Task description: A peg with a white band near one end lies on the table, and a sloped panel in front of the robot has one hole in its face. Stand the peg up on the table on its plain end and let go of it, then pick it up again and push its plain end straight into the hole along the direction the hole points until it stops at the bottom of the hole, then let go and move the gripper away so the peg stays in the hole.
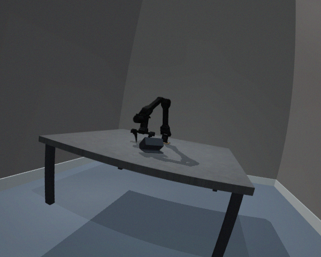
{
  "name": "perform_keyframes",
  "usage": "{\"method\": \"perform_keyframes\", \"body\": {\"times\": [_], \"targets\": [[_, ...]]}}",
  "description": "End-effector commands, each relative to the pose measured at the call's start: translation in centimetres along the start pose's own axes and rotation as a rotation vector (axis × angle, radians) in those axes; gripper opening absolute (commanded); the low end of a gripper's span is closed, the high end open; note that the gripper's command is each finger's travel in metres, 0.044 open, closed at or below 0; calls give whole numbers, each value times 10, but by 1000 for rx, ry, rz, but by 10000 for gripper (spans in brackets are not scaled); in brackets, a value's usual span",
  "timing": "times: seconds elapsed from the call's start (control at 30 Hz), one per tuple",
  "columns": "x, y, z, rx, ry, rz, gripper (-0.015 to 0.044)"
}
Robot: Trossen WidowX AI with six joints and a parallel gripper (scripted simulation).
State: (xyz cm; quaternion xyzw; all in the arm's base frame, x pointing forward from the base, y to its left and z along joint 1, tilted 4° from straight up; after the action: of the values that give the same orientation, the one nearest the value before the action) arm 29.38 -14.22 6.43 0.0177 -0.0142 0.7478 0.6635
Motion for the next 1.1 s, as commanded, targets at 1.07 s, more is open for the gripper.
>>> {"method": "perform_keyframes", "body": {"times": [1.07], "targets": [[0, 0, -1, -5, -3, -3, 49]]}}
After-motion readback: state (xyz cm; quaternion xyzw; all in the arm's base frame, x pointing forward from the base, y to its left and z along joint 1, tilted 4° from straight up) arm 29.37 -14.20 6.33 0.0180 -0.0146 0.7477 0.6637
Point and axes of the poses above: the point midway between the two fingers, 35 mm back from their tips, its own z axis back along the fingers, its own x axis across the jaws, y = z × x, the point moved 4 cm from there along z, back along the fingers, and after that the axes turned 4 degrees about -z, right-handed, at the moved point
